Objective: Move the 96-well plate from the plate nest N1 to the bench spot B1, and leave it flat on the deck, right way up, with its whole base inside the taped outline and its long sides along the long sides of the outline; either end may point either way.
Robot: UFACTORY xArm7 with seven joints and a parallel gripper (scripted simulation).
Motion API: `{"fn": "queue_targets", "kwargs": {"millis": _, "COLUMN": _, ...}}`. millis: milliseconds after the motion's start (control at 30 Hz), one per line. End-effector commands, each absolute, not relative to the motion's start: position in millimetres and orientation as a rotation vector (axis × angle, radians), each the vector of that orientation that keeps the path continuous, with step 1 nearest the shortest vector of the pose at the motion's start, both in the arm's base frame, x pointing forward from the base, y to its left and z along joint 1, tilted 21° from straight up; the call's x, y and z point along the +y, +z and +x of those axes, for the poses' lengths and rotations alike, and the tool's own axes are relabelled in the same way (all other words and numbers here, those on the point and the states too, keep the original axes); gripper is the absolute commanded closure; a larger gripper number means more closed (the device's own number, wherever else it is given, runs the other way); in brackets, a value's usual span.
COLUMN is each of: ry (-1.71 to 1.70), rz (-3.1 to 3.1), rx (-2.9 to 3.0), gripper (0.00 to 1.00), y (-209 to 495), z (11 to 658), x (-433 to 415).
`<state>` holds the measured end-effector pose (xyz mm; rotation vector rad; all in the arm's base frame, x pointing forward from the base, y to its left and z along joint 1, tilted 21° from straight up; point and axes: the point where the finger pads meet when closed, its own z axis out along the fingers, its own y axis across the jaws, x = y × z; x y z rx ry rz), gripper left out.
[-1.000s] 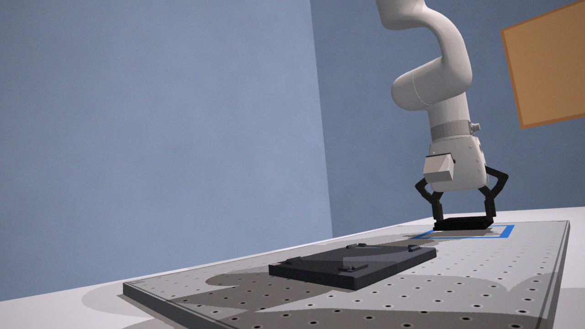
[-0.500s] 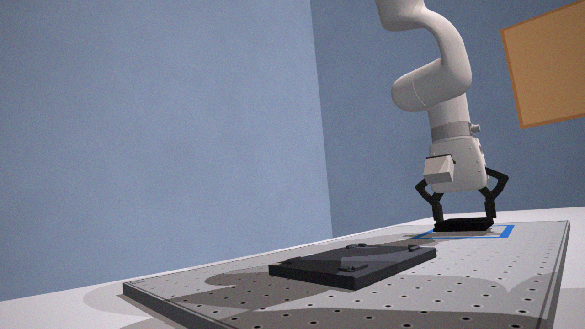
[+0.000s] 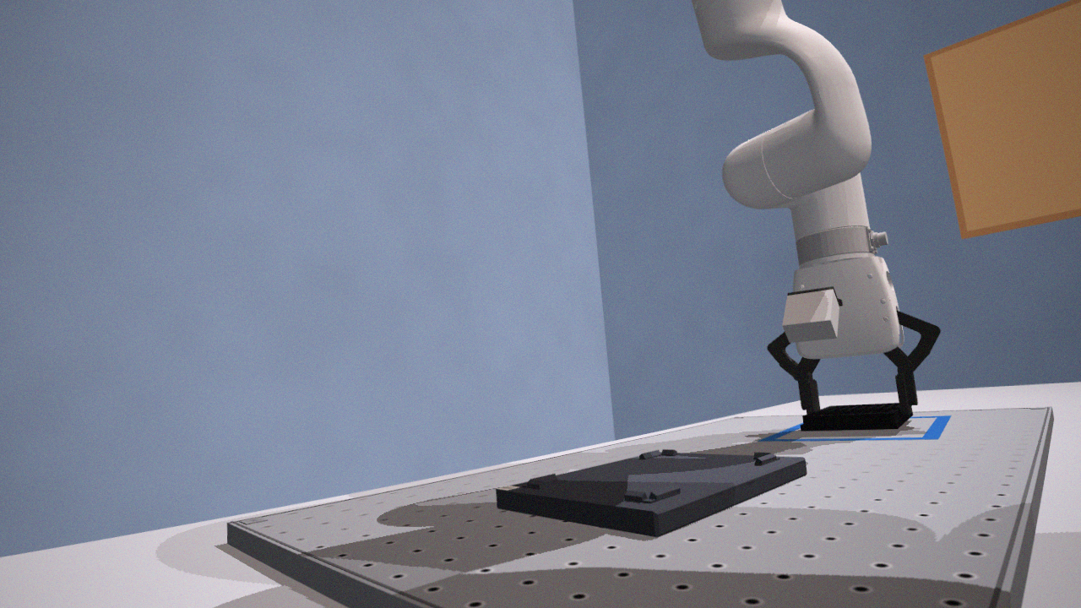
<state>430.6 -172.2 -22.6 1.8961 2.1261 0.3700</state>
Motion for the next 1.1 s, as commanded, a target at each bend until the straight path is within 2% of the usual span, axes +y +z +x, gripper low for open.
{"fn": "queue_targets", "kwargs": {"millis": 0, "ry": 0.37, "rz": 1.895, "rx": 2.123, "gripper": 1.0, "y": -22.1, "z": 431.5, "x": -173.0}}
{"fn": "queue_targets", "kwargs": {"millis": 833, "ry": 0.37, "rz": 1.895, "rx": 2.123, "gripper": 1.0, "y": -25.3, "z": 432.7, "x": -173.0}}
{"fn": "queue_targets", "kwargs": {"millis": 867, "ry": 0.37, "rz": 1.895, "rx": 2.123, "gripper": 0.0, "y": -25.9, "z": 433.0, "x": -173.0}}
{"fn": "queue_targets", "kwargs": {"millis": 1067, "ry": 0.37, "rz": 1.895, "rx": 2.123, "gripper": 0.0, "y": -25.9, "z": 432.9, "x": -173.0}}
